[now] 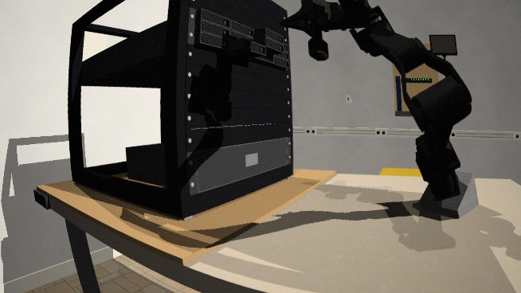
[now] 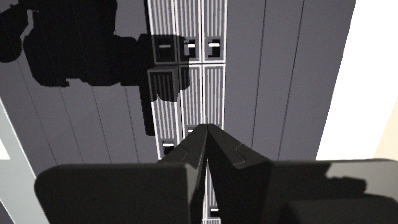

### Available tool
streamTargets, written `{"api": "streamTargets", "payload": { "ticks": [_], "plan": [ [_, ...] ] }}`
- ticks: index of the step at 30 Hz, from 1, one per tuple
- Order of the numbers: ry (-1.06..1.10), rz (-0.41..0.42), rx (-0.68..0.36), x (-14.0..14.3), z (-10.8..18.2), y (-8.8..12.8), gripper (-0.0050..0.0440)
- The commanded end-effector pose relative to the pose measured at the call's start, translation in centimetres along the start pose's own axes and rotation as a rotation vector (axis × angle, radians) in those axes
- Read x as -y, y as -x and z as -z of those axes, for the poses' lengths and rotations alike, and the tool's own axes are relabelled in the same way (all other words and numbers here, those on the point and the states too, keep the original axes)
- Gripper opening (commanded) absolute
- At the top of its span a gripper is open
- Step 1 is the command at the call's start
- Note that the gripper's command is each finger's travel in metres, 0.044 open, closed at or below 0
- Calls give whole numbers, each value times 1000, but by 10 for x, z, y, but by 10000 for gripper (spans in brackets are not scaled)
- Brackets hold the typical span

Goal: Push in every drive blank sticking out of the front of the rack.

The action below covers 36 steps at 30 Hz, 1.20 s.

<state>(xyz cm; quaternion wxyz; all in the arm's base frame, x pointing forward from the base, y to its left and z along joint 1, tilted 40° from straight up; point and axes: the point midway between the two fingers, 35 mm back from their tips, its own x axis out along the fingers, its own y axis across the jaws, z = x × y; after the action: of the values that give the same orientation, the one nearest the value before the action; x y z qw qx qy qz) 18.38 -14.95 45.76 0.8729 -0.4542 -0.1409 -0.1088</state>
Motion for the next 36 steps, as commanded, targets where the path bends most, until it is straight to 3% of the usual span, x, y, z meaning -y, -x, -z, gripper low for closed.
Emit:
{"api": "streamTargets", "payload": {
  "ticks": [1, 18, 36],
  "plan": [
    [17, 8, -9, 7, -20, -11, -50],
    [17, 8, -9, 17, -73, -37, -50],
    [17, 8, -9, 19, -83, -42, -50]
  ]
}}
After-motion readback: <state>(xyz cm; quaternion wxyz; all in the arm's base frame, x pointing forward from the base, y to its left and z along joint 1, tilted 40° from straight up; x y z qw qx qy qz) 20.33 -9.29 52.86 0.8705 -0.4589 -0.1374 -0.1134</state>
